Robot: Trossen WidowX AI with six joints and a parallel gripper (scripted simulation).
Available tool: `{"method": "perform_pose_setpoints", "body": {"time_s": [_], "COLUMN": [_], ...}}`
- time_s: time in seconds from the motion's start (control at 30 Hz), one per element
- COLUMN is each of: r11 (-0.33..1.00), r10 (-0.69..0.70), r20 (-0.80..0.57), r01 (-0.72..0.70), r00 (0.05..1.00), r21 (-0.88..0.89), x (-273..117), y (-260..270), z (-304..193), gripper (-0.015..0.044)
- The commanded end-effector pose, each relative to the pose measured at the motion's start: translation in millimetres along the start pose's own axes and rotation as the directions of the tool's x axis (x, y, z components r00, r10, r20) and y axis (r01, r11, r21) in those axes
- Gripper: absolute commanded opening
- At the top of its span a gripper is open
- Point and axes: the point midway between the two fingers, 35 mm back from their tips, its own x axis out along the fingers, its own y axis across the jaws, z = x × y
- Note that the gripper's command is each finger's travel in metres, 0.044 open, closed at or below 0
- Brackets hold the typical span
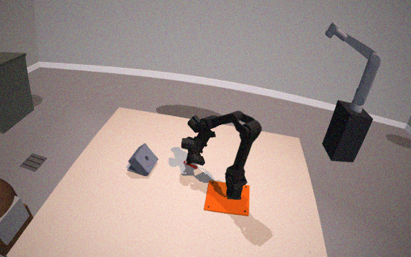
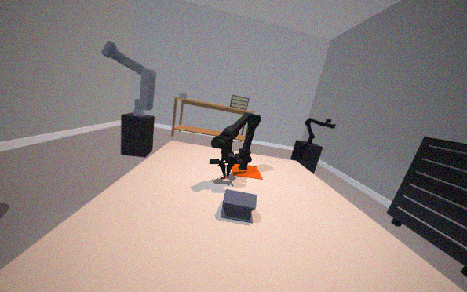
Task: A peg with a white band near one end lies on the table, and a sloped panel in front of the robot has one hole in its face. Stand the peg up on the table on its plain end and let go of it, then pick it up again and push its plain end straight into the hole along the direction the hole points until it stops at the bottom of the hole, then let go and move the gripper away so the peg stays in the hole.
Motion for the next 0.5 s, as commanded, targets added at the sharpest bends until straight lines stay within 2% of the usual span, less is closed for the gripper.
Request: {"method": "perform_pose_setpoints", "body": {"time_s": [0.0,0.47], "r11": [1.0,1.0], "r10": [0.002,0.002], "r20": [0.031,0.15], "r01": [-0.001,-0.001], "r00": [1.0,0.989], "r21": [-0.006,-0.006], "x": [-1.4,-8.3], "y": [2.1,2.0], "z": [-2.2,-9.1], "gripper": [0.0049,0.0049]}}
